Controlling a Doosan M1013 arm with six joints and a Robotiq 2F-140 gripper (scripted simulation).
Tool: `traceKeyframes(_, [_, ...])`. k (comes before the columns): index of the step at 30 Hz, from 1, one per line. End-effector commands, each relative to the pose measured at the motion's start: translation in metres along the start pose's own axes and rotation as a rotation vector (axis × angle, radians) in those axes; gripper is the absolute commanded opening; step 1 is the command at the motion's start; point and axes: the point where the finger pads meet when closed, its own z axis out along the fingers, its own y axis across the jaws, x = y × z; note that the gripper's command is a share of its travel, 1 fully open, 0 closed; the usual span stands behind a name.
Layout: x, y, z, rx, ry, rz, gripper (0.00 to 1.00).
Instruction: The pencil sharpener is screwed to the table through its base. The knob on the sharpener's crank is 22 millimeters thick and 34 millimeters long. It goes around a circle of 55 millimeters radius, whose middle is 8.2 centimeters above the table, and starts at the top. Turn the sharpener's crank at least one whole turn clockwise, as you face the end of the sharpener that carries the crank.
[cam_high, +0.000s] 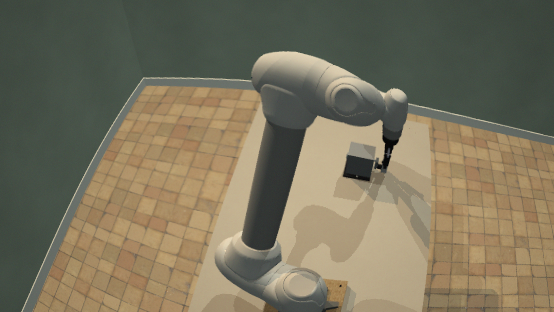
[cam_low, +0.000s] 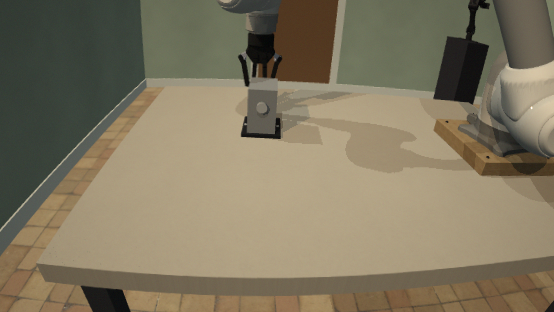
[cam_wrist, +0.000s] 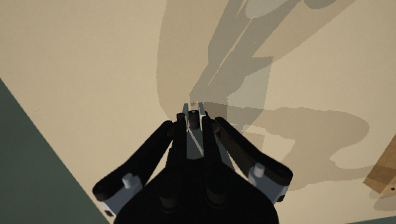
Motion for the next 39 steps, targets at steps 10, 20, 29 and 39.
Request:
traceKeyframes(10, [-0.003, 0.0019, 0.003, 0.001, -0.007, 0.001, 0.0])
traceKeyframes(20, [-0.003, 0.0019, 0.003, 0.001, -0.007, 0.001, 0.0])
traceKeyframes(29, [-0.003, 0.0021, 0.003, 0.001, -0.007, 0.001, 0.0])
traceKeyframes(39, [-0.003, 0.0068, 0.0038, 0.001, -0.007, 0.001, 0.0])
